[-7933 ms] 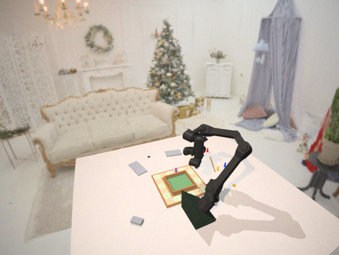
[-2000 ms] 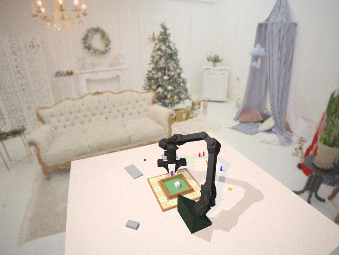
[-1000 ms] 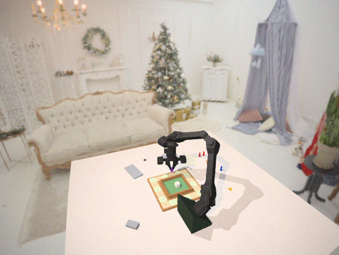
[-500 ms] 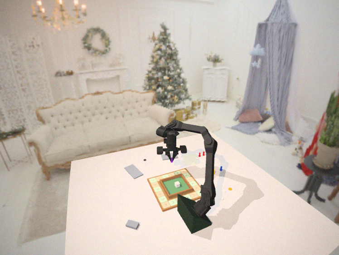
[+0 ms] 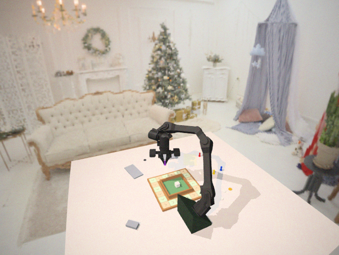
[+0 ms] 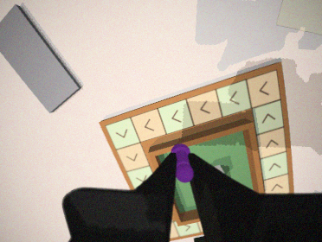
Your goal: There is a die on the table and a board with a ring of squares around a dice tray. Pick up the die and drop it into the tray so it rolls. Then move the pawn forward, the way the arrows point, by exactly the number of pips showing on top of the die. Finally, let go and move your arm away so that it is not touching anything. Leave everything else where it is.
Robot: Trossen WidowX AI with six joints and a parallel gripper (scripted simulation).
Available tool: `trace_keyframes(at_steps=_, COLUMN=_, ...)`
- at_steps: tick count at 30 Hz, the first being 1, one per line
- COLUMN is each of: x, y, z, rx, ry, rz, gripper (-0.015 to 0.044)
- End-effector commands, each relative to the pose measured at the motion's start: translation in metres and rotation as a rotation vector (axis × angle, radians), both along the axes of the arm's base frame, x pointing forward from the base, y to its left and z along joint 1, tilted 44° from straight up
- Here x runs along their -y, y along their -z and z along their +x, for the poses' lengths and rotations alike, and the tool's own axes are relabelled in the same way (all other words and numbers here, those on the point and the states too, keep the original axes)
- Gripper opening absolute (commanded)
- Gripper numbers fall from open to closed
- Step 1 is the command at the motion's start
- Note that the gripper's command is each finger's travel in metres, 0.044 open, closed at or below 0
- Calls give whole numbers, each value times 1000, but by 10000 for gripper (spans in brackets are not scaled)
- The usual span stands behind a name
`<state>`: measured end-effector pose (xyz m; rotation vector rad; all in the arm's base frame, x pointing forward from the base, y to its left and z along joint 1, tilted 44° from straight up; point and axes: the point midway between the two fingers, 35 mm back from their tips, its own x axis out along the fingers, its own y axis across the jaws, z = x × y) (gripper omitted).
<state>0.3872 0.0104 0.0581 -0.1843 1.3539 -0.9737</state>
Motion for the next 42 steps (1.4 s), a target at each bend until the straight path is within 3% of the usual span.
trace_keyframes(at_steps=1, x=-12, y=33, z=-8, rx=-13, ry=3, rz=2, gripper=0)
trace_keyframes(at_steps=10, x=-33, y=98, z=-30, rx=-13, ry=4, rz=1, gripper=0)
trace_keyframes(at_steps=40, x=2, y=137, z=-36, rx=-12, ry=4, rz=-1, gripper=0)
trace_keyframes(at_steps=42, x=-2, y=134, z=-35, rx=-7, ry=6, rz=6, gripper=53)
